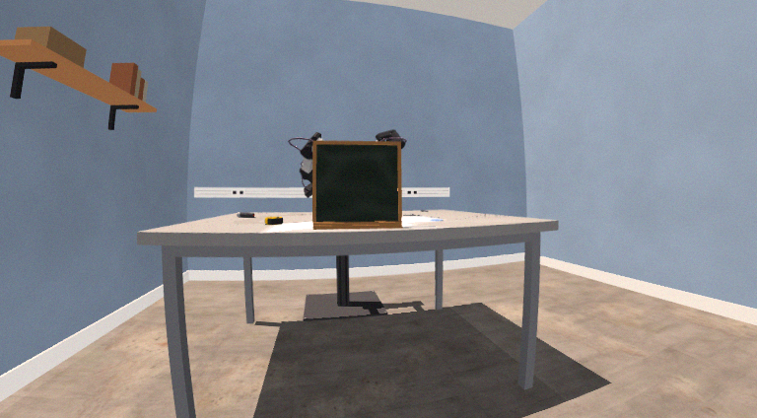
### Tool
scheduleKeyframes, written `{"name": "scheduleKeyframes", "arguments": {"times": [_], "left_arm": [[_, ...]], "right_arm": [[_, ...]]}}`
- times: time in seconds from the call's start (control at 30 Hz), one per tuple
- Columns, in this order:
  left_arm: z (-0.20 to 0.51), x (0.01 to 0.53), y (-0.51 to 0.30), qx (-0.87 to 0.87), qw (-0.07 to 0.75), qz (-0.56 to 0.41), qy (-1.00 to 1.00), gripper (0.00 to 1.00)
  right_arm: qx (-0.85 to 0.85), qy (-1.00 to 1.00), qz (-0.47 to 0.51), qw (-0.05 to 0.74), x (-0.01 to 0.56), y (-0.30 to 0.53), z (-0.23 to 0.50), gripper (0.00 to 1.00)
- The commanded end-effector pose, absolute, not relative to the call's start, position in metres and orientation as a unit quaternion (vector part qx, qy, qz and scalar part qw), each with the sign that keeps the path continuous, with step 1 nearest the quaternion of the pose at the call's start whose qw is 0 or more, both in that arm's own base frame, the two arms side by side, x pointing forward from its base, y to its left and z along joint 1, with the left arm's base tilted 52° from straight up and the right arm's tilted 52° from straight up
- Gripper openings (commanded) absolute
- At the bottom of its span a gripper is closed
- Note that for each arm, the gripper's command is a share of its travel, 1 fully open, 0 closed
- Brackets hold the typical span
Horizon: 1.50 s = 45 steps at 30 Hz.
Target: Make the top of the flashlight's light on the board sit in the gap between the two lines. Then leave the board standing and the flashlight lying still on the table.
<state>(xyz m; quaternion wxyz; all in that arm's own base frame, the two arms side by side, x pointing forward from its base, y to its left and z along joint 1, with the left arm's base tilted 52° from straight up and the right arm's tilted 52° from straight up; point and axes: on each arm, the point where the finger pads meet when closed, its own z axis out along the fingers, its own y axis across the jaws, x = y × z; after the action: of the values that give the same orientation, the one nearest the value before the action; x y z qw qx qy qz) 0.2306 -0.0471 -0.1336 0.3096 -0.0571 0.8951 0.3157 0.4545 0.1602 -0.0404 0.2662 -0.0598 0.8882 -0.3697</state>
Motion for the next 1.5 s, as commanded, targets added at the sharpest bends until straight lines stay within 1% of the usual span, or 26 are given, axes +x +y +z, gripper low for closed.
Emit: {"name": "scheduleKeyframes", "arguments": {"times": [0.0,0.13,0.17,0.27,0.6,0.63,0.7,0.73,0.83,0.87,0.93,1.0,1.17,1.2,1.47], "left_arm": [[-0.134,0.24,-0.053,-0.056,0.32,0.311,0.893,0.3],[-0.134,0.24,-0.053,-0.056,0.32,0.312,0.893,0.3],[-0.133,0.238,-0.054,-0.052,0.318,0.309,0.895,0.3],[-0.134,0.239,-0.052,-0.055,0.319,0.312,0.893,0.3],[-0.134,0.238,-0.051,-0.054,0.317,0.315,0.893,0.3],[-0.134,0.238,-0.051,-0.054,0.317,0.315,0.893,0.3],[-0.134,0.238,-0.051,-0.054,0.317,0.315,0.893,0.3],[-0.133,0.235,-0.05,-0.048,0.312,0.317,0.894,0.3],[-0.134,0.236,-0.049,-0.05,0.313,0.32,0.893,0.3],[-0.134,0.236,-0.049,-0.05,0.312,0.32,0.893,0.3],[-0.134,0.235,-0.049,-0.05,0.311,0.319,0.894,0.3],[-0.134,0.235,-0.049,-0.05,0.311,0.319,0.894,0.3],[-0.134,0.235,-0.049,-0.05,0.311,0.319,0.894,0.3],[-0.134,0.235,-0.049,-0.05,0.311,0.319,0.894,0.3],[-0.134,0.235,-0.049,-0.05,0.311,0.319,0.894,0.3]], "right_arm": [[-0.051,0.867,-0.415,0.271,0.447,0.166,-0.036,0.5],[-0.044,0.871,-0.408,0.271,0.454,0.163,-0.04,0.5],[-0.04,0.86,-0.432,0.269,0.451,0.158,-0.036,0.5],[-0.044,0.85,-0.447,0.275,0.447,0.167,-0.036,0.5],[-0.019,0.819,-0.508,0.265,0.449,0.153,-0.034,0.5],[-0.009,0.828,-0.492,0.268,0.458,0.151,-0.041,0.5],[-0.009,0.828,-0.492,0.268,0.458,0.151,-0.041,0.5],[-0.013,0.814,-0.516,0.265,0.45,0.151,-0.035,0.5],[-0.002,0.824,-0.5,0.266,0.46,0.146,-0.042,0.5],[-0.002,0.824,-0.5,0.266,0.46,0.146,-0.042,1.0],[-0.002,0.824,-0.5,0.266,0.459,0.146,-0.042,1.0],[-0.024,0.824,-0.493,0.279,0.451,0.17,-0.042,1.0],[-0.01,0.824,-0.498,0.27,0.457,0.155,-0.042,1.0],[-0.022,0.824,-0.49,0.283,0.45,0.175,-0.042,1.0],[-0.022,0.828,-0.486,0.279,0.441,0.189,-0.037,1.0]]}}
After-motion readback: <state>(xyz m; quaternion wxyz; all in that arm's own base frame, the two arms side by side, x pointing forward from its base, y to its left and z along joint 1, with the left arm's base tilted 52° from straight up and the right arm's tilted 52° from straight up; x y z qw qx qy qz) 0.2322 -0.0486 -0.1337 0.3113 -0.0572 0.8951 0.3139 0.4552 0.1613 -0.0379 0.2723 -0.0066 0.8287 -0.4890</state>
